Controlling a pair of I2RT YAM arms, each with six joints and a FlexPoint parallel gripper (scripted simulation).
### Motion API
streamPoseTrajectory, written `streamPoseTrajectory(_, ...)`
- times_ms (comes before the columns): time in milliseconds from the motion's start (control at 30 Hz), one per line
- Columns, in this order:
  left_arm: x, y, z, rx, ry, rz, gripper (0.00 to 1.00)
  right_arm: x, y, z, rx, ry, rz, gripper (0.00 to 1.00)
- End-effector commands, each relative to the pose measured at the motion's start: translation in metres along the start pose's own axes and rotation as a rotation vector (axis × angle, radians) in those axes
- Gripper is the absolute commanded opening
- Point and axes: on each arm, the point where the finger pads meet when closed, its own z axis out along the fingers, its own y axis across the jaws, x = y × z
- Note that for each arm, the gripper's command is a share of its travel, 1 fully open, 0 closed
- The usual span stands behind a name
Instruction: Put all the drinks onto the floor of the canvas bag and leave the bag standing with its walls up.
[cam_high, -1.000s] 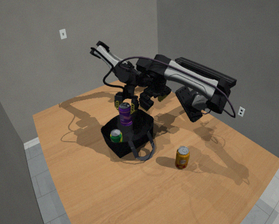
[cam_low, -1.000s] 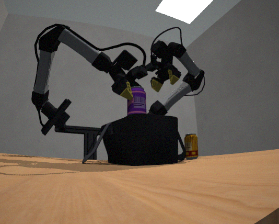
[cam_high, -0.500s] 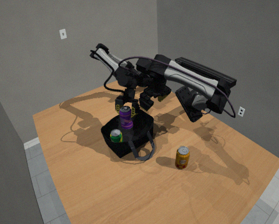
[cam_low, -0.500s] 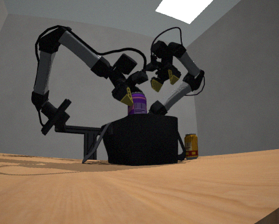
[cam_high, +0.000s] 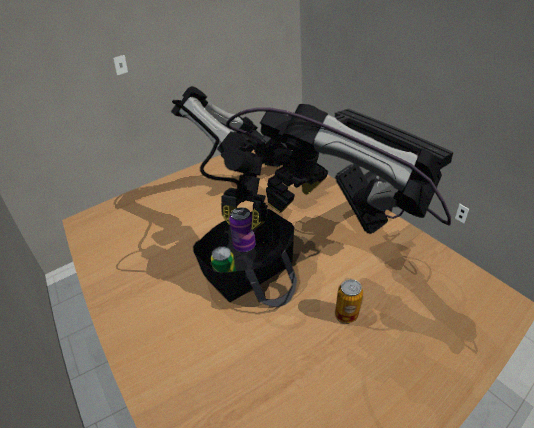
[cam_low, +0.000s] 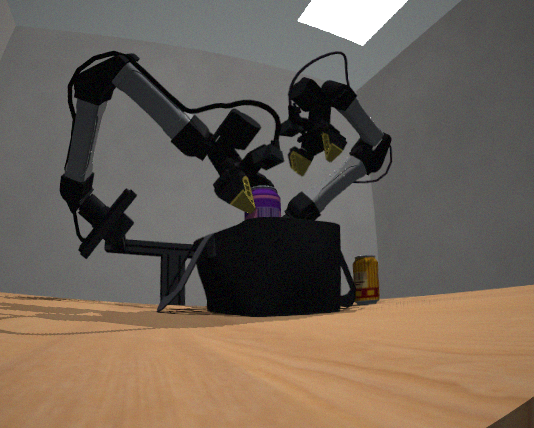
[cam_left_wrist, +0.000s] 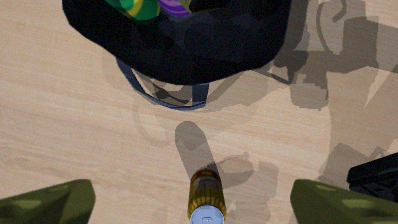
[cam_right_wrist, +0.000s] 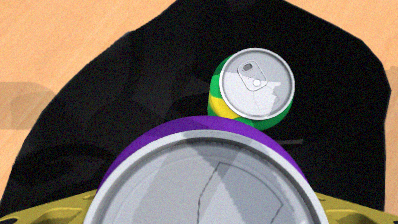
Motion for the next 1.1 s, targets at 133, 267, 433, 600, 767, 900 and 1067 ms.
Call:
streamPoseTrajectory(133, -0.004, 0.003, -0.009, -0.003, -0.03, -0.009, 1.0, -0.02, -0.002, 0.003, -0.004, -0.079, 0.067, 0.67)
streamPoseTrajectory(267, -0.004, 0.003, -0.009, -0.003, -0.03, -0.009, 1.0, -0.017, -0.001, 0.004, -0.01, -0.083, 0.056, 0.67)
streamPoseTrajectory(433, -0.004, 0.003, -0.009, -0.003, -0.03, -0.009, 1.0, -0.011, 0.0, 0.013, -0.01, -0.08, 0.062, 0.67)
streamPoseTrajectory(600, -0.004, 0.003, -0.009, -0.003, -0.03, -0.009, 1.0, -0.023, -0.003, 0.01, -0.009, -0.104, 0.077, 0.67)
streamPoseTrajectory(767, -0.004, 0.003, -0.009, -0.003, -0.03, -0.009, 1.0, -0.002, 0.001, 0.023, -0.013, -0.074, 0.052, 0.67)
streamPoseTrajectory(900, -0.004, 0.003, -0.009, -0.003, -0.03, -0.009, 1.0, -0.012, -0.001, 0.022, -0.012, -0.101, 0.065, 0.67)
streamPoseTrajectory(1067, -0.004, 0.003, -0.009, -0.003, -0.03, -0.009, 1.0, 0.002, 0.001, 0.032, -0.014, -0.082, 0.056, 0.67)
